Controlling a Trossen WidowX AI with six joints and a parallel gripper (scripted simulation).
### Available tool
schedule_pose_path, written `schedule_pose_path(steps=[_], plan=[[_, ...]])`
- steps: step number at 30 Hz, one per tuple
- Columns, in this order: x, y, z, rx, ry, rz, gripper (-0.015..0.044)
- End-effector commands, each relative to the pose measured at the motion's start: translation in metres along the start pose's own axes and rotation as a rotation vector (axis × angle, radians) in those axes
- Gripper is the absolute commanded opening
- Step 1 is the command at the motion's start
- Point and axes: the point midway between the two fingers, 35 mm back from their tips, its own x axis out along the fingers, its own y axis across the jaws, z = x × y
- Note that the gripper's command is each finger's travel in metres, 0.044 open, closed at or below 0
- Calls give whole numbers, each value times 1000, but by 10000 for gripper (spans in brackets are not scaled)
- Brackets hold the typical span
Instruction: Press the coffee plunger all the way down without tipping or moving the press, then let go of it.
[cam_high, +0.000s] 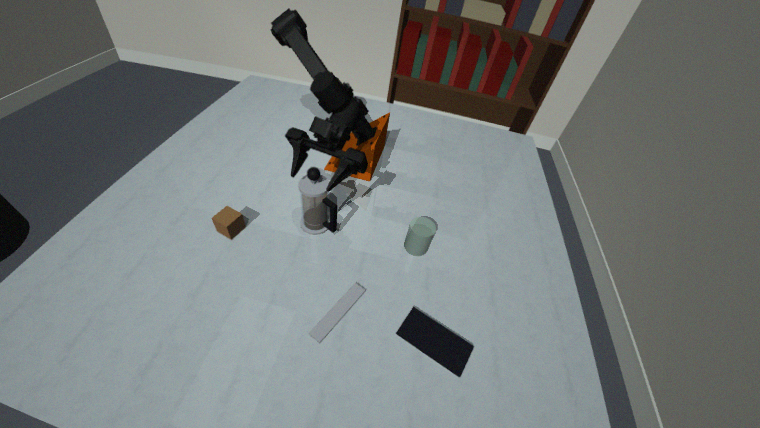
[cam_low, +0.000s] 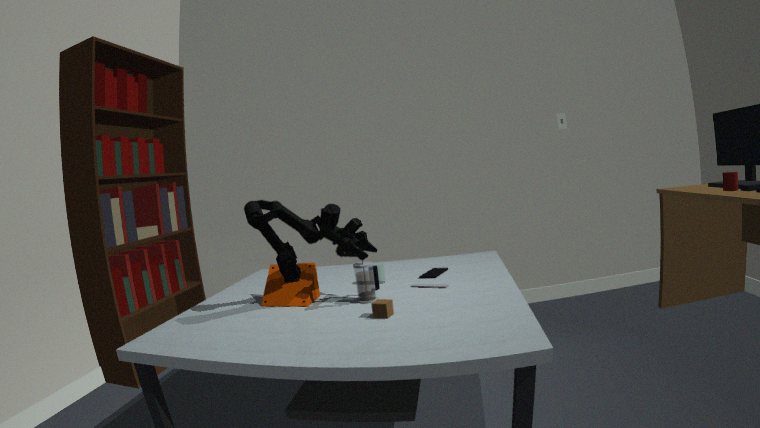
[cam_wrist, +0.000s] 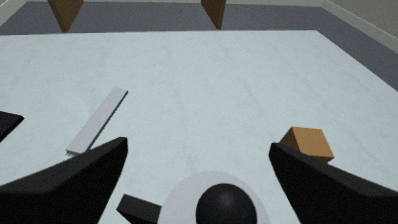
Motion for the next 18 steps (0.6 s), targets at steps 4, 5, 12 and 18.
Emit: schedule_pose_path(steps=[4, 5, 12, 18], plan=[[-5, 2, 12, 32, -8, 12, 440], [-9, 2, 15, 24, -5, 14, 440], [-57, -7, 50, -6, 18, 9, 440], [-64, -11, 54, -10, 17, 6, 440]])
